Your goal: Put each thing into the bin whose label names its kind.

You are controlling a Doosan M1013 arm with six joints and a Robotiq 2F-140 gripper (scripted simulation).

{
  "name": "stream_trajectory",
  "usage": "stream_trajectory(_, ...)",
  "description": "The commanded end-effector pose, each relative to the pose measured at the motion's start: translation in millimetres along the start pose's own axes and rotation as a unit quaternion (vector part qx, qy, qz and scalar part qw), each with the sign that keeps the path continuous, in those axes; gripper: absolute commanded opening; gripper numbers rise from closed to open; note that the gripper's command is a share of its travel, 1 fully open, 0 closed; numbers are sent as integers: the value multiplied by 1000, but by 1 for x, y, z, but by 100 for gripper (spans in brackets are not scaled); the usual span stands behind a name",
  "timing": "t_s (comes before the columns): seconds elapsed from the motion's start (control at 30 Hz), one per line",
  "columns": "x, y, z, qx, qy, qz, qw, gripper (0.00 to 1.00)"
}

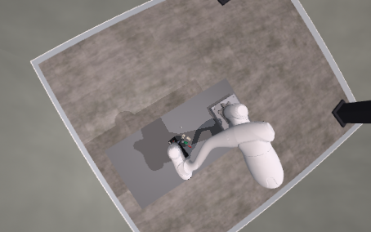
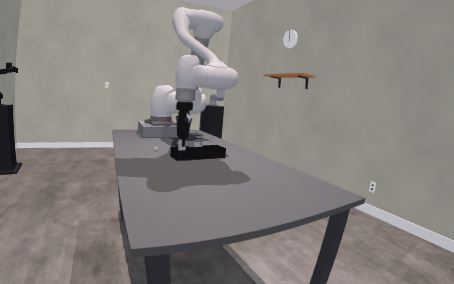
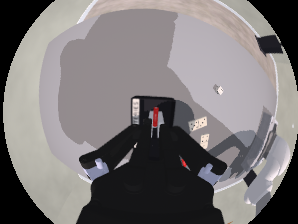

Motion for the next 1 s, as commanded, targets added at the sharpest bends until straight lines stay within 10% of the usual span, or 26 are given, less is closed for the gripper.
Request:
stream_trajectory(0.0, 0, -4, 0, 0, 0, 0, 1000, 3)
stream_trajectory(0.97, 0, -4, 1, 0, 0, 0, 1000, 15)
Point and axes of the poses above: the point where the finger pads meet when closed, its own y axis back along the fingers, its own z axis across the jaws, x = y × z, the point moved 4 cm from there along y, back along the fingers, and after that the axes turned 13 degrees about y, right-handed, at the moved point
